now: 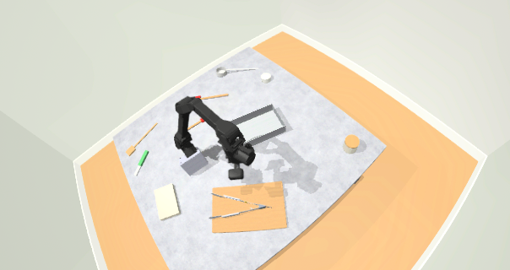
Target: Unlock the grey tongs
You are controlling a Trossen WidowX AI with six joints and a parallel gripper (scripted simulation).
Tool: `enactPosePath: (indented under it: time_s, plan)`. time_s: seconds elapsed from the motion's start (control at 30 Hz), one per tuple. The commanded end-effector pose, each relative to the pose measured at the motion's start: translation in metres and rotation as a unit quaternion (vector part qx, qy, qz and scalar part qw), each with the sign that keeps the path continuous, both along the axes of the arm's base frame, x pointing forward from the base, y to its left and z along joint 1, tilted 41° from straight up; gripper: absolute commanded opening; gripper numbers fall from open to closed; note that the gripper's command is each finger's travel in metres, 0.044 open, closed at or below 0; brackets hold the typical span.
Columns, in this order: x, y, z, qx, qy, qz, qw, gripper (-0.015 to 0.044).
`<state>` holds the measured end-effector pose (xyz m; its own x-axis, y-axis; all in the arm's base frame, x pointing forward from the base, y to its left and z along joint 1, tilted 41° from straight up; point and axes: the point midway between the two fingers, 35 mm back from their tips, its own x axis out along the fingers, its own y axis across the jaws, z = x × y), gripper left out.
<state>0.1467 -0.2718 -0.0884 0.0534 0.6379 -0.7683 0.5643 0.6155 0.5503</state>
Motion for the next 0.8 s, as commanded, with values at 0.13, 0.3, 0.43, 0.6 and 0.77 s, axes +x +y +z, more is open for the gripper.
enactPosePath:
  time_s: [0.13, 0.3, 0.43, 0.6, 0.77]
  plan:
    - [-0.004, -0.027, 0.034, -0.013, -0.004, 0.003, 1.000, 0.0440]
    - [-0.004, -0.027, 0.034, -0.013, -0.004, 0.003, 1.000, 0.0440]
    - [-0.004, -0.027, 0.034, -0.013, -0.004, 0.003, 1.000, 0.0440]
    - [-0.004, -0.027, 0.034, -0.013, -0.004, 0.003, 1.000, 0.0440]
    - [-0.004, -0.027, 0.034, -0.013, -0.004, 0.003, 1.000, 0.0440]
